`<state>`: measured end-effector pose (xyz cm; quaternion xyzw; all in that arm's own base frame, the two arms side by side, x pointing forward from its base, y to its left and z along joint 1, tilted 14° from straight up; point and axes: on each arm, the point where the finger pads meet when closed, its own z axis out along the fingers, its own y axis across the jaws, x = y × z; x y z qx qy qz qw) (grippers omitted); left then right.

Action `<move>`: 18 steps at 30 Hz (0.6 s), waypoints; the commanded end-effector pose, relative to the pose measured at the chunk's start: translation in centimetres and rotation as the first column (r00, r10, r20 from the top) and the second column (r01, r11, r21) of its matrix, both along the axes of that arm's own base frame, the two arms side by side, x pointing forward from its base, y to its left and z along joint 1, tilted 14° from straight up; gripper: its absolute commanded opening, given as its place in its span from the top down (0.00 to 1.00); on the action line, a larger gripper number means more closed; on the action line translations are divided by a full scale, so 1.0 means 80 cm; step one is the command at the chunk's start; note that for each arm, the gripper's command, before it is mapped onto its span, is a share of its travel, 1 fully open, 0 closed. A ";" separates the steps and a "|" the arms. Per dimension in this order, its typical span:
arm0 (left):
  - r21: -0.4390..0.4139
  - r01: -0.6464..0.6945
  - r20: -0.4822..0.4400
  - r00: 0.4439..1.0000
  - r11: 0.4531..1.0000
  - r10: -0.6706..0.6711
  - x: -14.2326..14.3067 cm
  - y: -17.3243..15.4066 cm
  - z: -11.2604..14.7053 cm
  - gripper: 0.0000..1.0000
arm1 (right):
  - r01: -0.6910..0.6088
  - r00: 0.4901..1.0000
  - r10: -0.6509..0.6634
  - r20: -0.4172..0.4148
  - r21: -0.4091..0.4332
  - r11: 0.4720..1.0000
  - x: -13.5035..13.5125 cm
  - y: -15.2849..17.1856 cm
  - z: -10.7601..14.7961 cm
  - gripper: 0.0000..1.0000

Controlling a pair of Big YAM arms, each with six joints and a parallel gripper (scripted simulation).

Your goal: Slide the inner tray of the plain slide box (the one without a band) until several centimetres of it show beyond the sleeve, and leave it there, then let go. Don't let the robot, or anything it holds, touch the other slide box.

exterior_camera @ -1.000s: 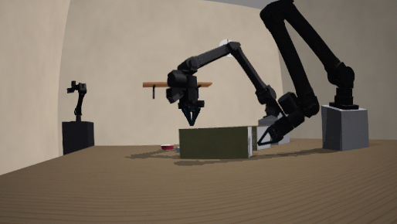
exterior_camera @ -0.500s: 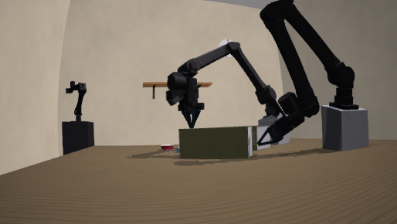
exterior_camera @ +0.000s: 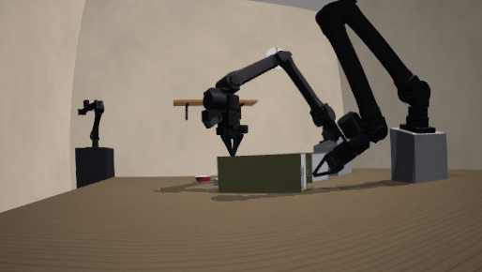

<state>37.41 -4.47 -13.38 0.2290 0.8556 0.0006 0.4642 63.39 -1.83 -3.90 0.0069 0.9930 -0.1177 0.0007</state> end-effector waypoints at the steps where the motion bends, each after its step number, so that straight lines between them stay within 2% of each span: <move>1: 0.006 0.019 0.003 1.000 1.000 -0.019 -0.003 -0.006 -0.003 1.00 | 0.014 1.000 -0.014 -0.008 -0.002 1.000 0.006 -0.015 -0.012 1.00; 3: 0.006 0.019 0.003 1.000 1.000 -0.019 -0.003 -0.006 -0.003 1.00 | 0.014 1.000 -0.014 -0.008 -0.002 1.000 0.006 -0.015 -0.012 1.00; 4: 0.002 0.011 -0.009 1.000 1.000 -0.011 -0.006 -0.003 -0.005 1.00 | 0.000 1.000 0.000 0.027 0.000 1.000 0.014 0.000 0.011 1.00; 5: -0.009 0.004 -0.026 1.000 1.000 -0.004 -0.001 -0.007 -0.011 1.00 | 0.014 0.999 -0.014 -0.031 -0.002 1.000 -0.006 -0.011 -0.025 1.00; 9: -0.011 0.002 0.001 1.000 1.000 -0.002 0.010 -0.008 0.002 1.00 | 0.024 0.998 -0.024 -0.064 -0.003 1.000 -0.018 -0.020 -0.045 1.00; 14: -0.010 0.001 -0.015 1.000 1.000 -0.001 0.009 -0.009 -0.005 1.00 | 0.031 0.994 -0.031 -0.105 -0.004 1.000 -0.034 -0.025 -0.070 1.00; 18: -0.007 -0.004 -0.004 1.000 1.000 0.004 0.016 -0.007 -0.001 1.00 | 0.033 0.992 -0.033 -0.121 -0.005 0.999 -0.038 -0.025 -0.073 1.00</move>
